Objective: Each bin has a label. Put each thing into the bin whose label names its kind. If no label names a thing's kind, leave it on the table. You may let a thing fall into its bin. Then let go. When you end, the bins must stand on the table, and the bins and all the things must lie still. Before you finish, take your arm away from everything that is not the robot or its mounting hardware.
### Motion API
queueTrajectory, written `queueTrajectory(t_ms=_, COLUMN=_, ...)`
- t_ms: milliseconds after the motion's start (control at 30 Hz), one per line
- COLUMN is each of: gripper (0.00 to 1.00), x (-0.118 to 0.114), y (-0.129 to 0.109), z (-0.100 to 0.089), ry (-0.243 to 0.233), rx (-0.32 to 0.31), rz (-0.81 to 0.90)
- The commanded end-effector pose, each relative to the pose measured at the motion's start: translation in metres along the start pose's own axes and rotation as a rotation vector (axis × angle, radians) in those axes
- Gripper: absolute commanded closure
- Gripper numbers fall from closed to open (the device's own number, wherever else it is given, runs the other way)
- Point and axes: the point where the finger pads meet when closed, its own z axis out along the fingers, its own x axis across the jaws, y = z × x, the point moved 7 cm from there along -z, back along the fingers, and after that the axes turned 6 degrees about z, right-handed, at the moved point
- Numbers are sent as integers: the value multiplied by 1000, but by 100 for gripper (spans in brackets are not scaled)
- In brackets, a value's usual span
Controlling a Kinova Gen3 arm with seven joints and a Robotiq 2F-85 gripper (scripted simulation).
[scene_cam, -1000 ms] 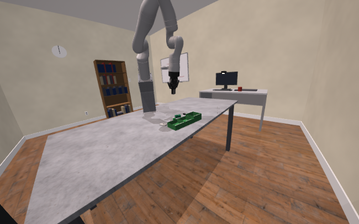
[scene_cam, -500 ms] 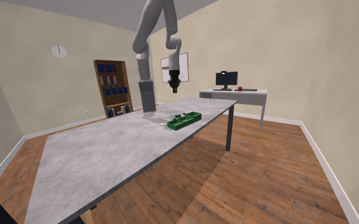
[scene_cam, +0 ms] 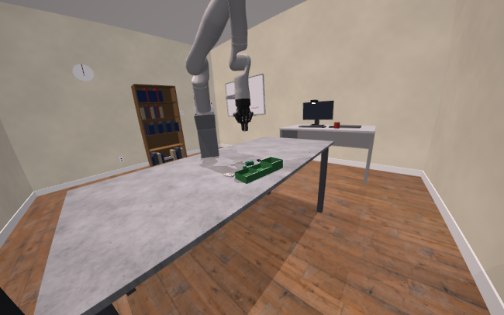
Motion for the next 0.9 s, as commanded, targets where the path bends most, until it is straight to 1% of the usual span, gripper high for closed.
queueTrajectory(t_ms=0, gripper=91, x=0, y=-1, z=0, ry=-1, rx=2, rz=-2)
queueTrajectory(t_ms=133, gripper=91, x=0, y=-1, z=0, ry=-1, rx=2, rz=-2)
queueTrajectory(t_ms=200, gripper=91, x=-9, y=7, z=12, ry=-1, rx=2, rz=-102)
queueTrajectory(t_ms=267, gripper=91, x=-9, y=7, z=12, ry=-1, rx=2, rz=-102)
queueTrajectory(t_ms=767, gripper=91, x=-80, y=66, z=96, ry=0, rx=2, rz=-852)
queueTrajectory(t_ms=833, gripper=91, x=-80, y=66, z=96, ry=0, rx=2, rz=-852)
queueTrajectory(t_ms=867, gripper=91, x=-85, y=70, z=102, ry=0, rx=2, rz=-902)
